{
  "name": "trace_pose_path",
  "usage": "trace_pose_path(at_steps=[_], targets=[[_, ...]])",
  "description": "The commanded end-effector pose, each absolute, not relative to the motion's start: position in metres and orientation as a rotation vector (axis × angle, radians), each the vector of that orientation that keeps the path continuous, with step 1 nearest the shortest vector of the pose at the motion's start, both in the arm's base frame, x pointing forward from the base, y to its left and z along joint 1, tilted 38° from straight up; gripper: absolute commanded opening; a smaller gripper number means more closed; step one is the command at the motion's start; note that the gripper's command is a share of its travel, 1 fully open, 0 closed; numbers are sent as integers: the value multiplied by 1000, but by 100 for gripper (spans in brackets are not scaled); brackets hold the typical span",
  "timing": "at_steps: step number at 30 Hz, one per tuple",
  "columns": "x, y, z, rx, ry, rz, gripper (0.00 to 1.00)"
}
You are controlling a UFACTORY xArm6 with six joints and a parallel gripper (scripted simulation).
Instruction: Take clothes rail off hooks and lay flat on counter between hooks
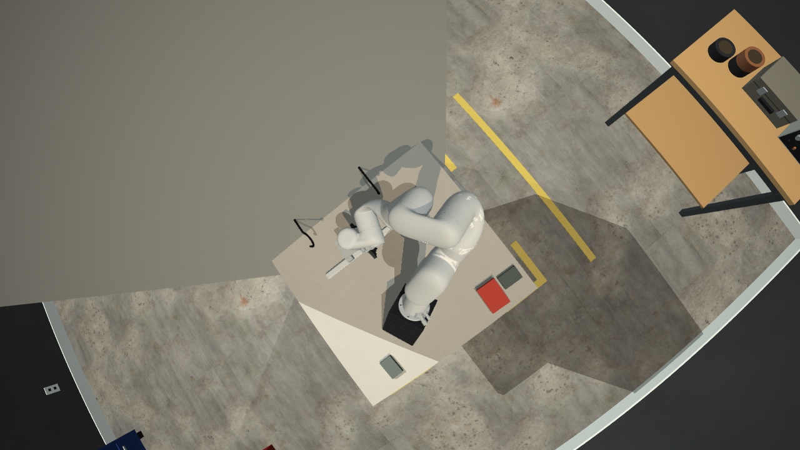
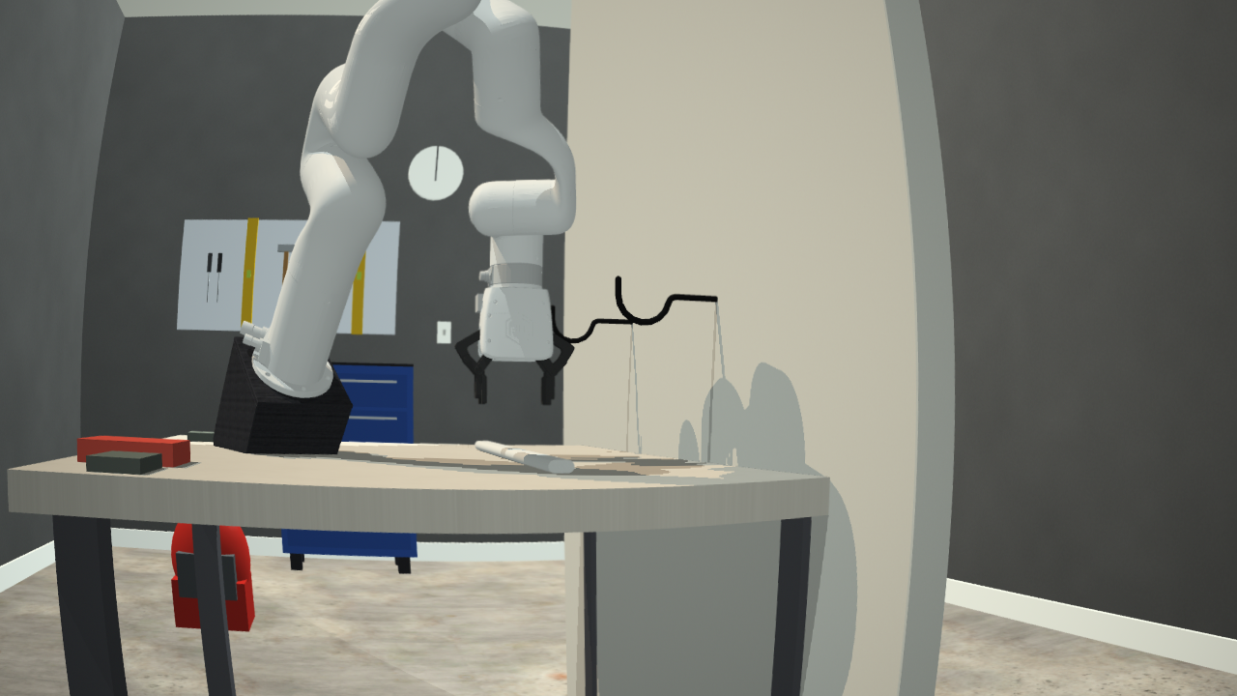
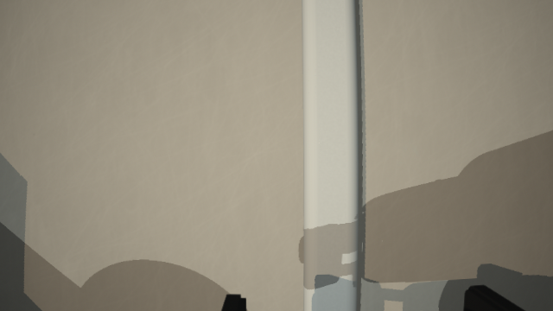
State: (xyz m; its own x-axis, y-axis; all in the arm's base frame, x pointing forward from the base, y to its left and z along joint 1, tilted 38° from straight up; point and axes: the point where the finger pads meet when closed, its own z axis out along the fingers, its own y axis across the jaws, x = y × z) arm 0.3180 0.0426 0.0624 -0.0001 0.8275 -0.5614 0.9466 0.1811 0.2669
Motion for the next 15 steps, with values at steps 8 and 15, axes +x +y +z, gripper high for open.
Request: trace_pose_path(at_steps=[8,15], targets=[[313,53,78,1667,1846,-246,100],[310,58,85,1667,1846,-245,100]])
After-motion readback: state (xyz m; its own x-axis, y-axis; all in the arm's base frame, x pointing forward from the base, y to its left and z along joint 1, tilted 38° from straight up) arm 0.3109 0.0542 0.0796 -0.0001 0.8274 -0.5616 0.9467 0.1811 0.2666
